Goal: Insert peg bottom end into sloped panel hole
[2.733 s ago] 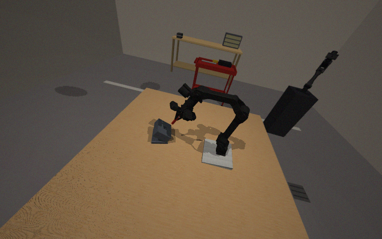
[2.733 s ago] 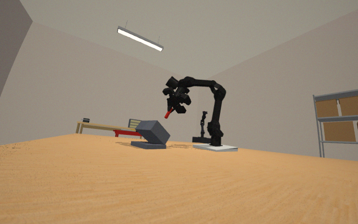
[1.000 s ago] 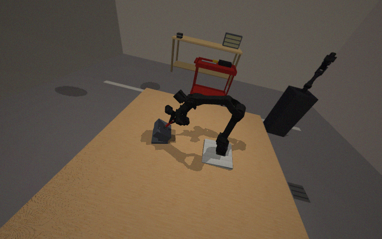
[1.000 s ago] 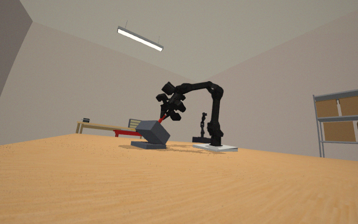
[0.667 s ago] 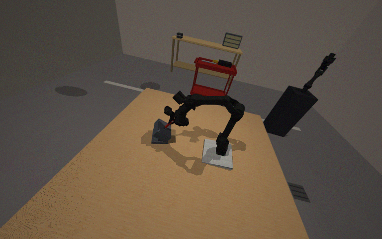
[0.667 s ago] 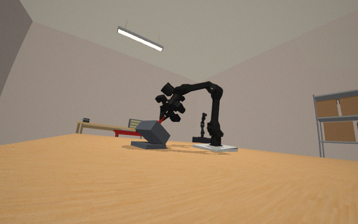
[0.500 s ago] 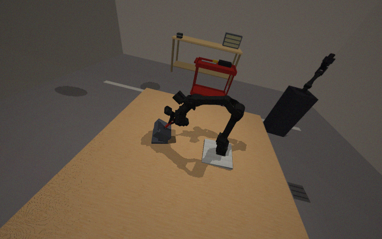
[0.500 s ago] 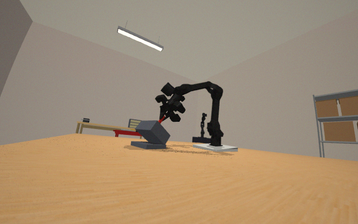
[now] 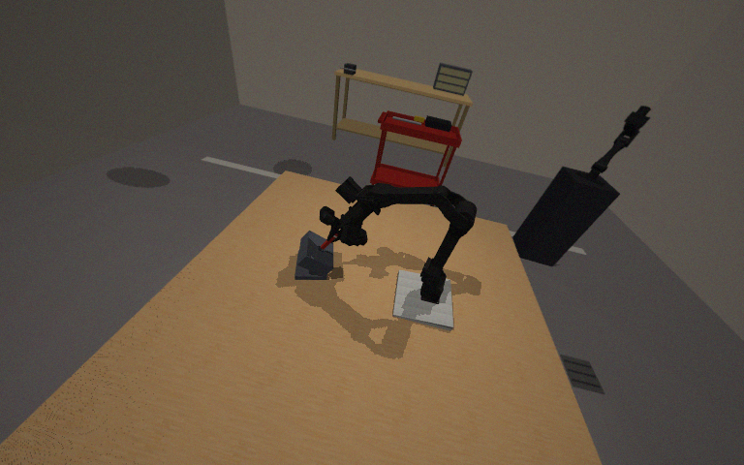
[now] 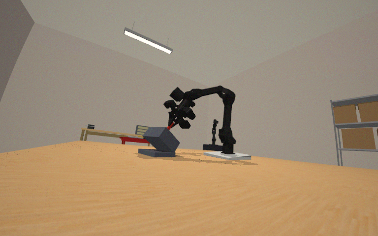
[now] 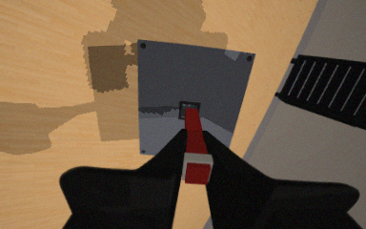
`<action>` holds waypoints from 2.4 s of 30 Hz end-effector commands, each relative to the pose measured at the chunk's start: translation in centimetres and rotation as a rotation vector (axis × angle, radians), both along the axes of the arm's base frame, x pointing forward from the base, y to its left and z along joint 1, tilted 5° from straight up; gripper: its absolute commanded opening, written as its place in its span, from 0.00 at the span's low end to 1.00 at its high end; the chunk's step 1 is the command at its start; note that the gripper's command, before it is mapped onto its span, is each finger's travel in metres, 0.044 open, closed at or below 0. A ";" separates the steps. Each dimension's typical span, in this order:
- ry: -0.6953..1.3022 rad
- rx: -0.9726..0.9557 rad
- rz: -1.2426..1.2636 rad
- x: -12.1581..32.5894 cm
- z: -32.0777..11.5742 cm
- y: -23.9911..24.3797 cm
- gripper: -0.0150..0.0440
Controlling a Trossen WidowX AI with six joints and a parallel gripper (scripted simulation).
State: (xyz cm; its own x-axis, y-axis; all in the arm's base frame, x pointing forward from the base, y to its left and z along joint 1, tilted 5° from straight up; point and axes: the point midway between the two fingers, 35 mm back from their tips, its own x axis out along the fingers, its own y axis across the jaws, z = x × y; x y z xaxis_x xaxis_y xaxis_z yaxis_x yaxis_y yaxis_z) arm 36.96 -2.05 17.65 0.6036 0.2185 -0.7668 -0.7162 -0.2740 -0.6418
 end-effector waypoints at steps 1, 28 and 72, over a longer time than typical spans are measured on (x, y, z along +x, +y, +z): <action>0.001 0.000 -0.001 0.2 -0.2 0.0 0.25; 0.001 0.000 -0.001 0.6 -0.8 0.1 0.25; 0.000 0.001 -0.001 1.7 -1.8 0.5 0.25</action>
